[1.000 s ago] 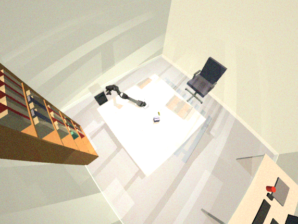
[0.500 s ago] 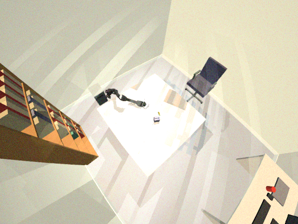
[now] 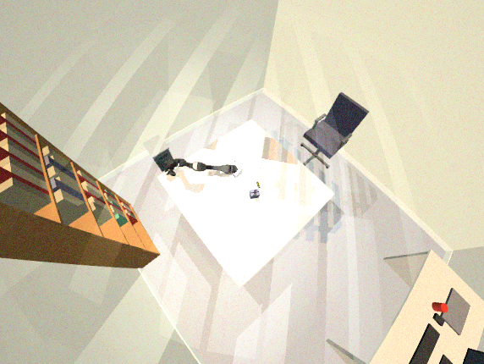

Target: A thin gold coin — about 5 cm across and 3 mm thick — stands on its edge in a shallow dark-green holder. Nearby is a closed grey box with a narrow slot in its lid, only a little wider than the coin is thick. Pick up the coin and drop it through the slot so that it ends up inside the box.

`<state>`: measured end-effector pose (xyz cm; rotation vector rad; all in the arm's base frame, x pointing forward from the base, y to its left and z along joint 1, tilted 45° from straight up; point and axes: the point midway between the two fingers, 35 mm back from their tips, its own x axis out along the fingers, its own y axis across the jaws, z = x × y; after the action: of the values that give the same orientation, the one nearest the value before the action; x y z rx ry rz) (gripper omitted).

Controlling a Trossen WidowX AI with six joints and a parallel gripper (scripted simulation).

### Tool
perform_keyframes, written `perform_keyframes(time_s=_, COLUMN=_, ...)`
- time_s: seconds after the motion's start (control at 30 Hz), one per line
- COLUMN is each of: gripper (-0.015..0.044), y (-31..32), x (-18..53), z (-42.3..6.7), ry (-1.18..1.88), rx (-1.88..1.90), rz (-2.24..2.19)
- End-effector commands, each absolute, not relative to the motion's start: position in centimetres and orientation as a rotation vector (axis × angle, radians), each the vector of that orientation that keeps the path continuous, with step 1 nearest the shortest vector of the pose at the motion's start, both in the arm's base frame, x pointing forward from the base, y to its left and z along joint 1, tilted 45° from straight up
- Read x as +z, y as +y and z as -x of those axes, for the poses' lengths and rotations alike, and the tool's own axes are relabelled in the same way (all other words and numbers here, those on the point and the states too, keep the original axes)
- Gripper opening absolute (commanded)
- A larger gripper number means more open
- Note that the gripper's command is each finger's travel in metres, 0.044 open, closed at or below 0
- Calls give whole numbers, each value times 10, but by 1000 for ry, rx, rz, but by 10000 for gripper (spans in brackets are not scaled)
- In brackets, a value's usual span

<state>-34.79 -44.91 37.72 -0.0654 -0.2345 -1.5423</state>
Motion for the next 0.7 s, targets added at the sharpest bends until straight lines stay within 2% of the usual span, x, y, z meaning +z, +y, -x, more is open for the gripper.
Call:
perform_keyframes(time_s=0.0, gripper=161, y=-464, x=408, z=299, ry=-170, rx=-1514, rz=181)
perform_keyframes(time_s=0.3, gripper=161, y=-497, x=450, z=177, ry=-112, rx=-1396, rz=334)
perform_keyframes(time_s=0.67, gripper=161, y=-500, x=482, z=30, ry=-154, rx=-1241, rz=333)
